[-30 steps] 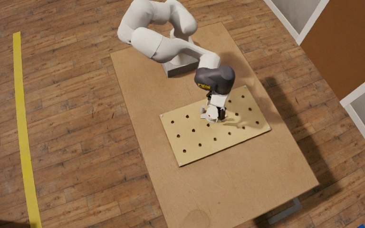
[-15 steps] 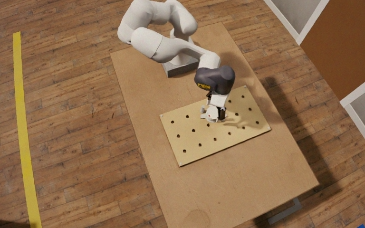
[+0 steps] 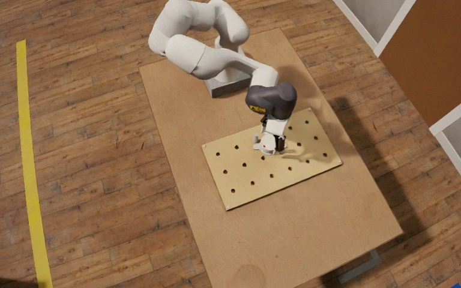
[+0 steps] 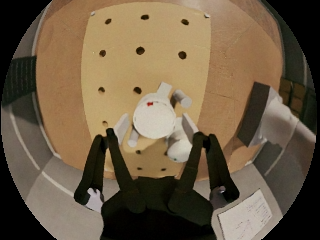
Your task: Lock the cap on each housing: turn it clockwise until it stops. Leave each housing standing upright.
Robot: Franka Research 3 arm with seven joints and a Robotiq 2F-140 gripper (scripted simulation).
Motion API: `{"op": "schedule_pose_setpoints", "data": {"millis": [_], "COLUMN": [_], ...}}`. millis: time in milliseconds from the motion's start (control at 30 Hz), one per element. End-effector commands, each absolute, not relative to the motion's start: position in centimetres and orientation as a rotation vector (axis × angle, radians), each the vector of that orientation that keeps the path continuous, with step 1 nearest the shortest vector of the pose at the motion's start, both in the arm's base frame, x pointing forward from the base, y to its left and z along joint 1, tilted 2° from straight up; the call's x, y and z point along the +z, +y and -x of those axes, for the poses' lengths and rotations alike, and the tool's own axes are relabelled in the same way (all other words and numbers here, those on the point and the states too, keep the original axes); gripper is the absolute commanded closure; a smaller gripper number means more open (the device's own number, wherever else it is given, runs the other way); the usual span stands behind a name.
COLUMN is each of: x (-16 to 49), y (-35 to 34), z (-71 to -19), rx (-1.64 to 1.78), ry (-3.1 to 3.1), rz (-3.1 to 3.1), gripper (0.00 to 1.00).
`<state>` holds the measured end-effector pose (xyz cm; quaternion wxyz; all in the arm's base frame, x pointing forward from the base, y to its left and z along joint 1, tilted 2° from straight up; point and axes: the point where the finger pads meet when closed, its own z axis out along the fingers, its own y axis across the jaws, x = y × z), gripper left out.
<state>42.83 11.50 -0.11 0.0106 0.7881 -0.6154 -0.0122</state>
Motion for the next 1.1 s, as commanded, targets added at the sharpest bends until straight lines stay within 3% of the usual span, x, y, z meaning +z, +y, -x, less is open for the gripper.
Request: {"op": "schedule_pose_setpoints", "data": {"millis": [0, 100, 133, 1067], "x": [-0.11, -0.11, -0.11, -0.11], "y": [11.57, 11.57, 11.57, 11.57], "z": [-42.98, -42.98, -42.98, -42.98], "rx": [-0.036, -0.036, -0.036, -0.036], "ry": [-1.926, -1.926, -1.926, -1.926], "rz": [-2.459, -2.459, -2.459, -2.459], "gripper": [0.22, 0.22, 0.9, 0.9]}}
